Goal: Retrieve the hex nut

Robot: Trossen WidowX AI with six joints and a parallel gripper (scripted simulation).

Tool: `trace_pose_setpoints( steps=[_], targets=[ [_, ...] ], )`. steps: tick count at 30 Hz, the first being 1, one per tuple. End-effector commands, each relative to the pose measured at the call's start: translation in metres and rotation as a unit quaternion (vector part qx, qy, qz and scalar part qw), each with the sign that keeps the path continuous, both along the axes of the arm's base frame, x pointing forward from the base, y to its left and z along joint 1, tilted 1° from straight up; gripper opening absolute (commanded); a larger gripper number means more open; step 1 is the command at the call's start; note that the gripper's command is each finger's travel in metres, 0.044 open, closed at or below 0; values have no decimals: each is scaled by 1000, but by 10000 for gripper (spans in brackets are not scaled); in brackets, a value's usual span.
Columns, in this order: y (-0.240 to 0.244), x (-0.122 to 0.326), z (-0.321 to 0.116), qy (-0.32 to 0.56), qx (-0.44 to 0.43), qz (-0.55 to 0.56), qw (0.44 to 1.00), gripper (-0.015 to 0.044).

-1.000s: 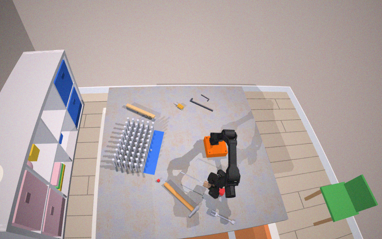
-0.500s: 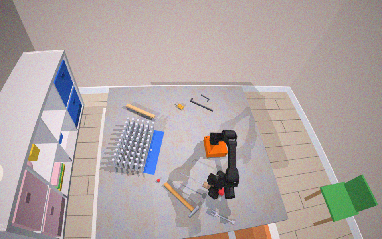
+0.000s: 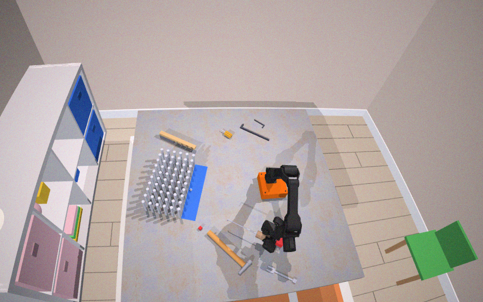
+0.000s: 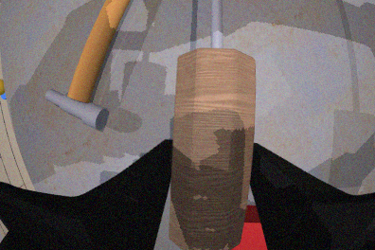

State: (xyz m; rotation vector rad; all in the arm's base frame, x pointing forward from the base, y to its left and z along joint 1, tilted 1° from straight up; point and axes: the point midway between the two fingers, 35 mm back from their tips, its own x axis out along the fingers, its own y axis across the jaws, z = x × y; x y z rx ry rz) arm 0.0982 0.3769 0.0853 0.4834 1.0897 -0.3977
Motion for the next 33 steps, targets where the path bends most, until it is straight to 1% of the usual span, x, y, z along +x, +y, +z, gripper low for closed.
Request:
trace_pose_setpoints(
  steps=[1,33],
  targets=[
    [-1,1,-4,-3,-2,-1,1000,0],
    [-2,1,-34,-3,-2,-1,1000,0]
  ],
)
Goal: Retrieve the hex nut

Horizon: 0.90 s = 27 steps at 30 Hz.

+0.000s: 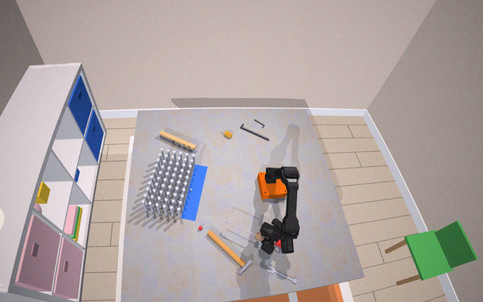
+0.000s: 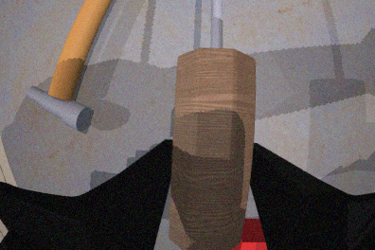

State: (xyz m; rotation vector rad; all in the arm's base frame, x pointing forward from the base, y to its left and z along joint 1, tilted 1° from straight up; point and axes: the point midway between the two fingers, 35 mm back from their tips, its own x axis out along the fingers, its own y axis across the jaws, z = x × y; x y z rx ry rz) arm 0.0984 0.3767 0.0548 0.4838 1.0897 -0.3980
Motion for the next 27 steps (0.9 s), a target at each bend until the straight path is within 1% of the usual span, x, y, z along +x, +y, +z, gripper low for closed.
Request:
trace_pose_setpoints(
  steps=[1,27],
  targets=[
    [-2,1,-4,-3,-2,-1,1000,0],
    [-4,1,-27,-3,-2,-1,1000,0]
  ],
)
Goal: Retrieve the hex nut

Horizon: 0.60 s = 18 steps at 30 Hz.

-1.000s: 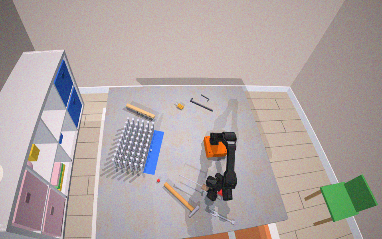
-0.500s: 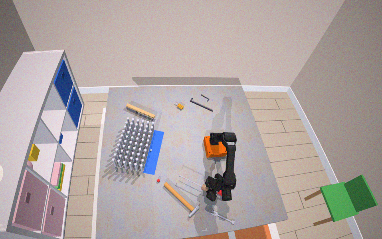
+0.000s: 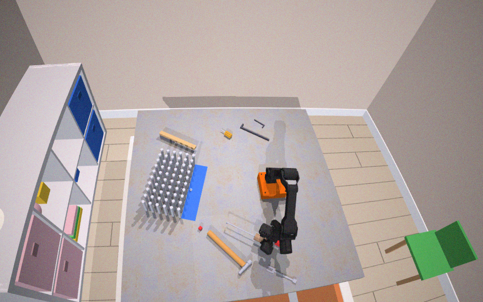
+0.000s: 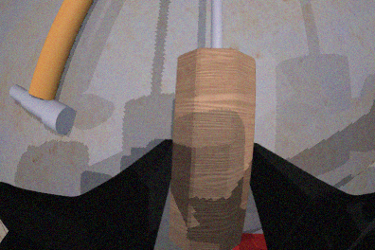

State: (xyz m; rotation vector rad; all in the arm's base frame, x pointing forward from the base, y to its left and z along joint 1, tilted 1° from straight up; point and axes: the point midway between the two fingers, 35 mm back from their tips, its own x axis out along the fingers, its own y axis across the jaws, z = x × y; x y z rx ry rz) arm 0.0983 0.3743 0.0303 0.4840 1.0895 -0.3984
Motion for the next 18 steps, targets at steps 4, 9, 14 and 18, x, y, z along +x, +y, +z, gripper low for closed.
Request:
trace_pose_setpoints(
  steps=[4,9,14,18],
  targets=[
    [-2,1,-7,-3,-2,-1,1000,0],
    [-3,1,-11,-3,-2,-1,1000,0],
    [-4,1,-15,-3,-2,-1,1000,0],
    [-5,1,-19,-3,-2,-1,1000,0]
  ],
)
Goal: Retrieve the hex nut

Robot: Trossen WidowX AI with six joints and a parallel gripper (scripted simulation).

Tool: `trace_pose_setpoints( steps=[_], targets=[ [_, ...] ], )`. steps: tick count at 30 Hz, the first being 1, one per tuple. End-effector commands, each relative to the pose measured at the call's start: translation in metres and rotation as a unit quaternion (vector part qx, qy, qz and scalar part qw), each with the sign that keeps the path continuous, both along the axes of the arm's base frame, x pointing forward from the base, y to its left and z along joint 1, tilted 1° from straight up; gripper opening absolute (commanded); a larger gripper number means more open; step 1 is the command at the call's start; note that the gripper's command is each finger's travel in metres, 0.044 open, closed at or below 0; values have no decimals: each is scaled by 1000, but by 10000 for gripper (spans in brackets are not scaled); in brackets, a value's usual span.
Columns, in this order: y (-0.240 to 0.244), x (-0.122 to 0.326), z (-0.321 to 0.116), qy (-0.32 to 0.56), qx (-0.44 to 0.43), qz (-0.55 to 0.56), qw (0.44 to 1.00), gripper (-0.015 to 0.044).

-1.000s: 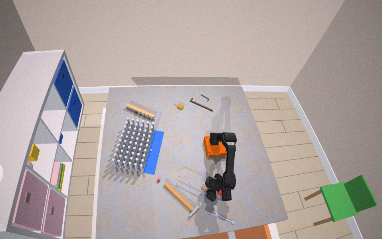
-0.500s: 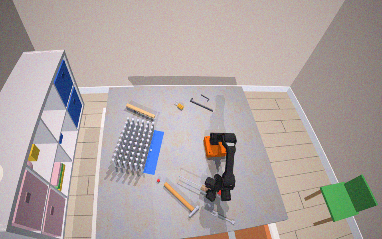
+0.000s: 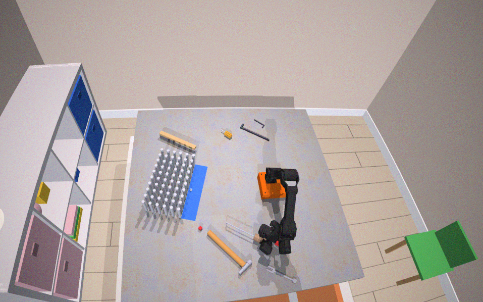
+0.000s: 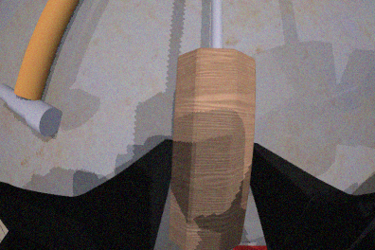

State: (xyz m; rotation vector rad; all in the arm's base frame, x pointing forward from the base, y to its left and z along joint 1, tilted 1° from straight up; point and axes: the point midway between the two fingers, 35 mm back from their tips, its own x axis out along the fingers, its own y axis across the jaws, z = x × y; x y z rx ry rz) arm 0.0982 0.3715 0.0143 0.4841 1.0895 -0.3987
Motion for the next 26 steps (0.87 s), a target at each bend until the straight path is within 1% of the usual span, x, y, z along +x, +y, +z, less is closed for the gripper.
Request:
trace_pose_setpoints(
  steps=[1,10,26],
  targets=[
    [-2,1,-4,-3,-2,-1,1000,0],
    [-4,1,-12,-3,-2,-1,1000,0],
    [-2,0,-9,0,0,0,1000,420]
  ],
)
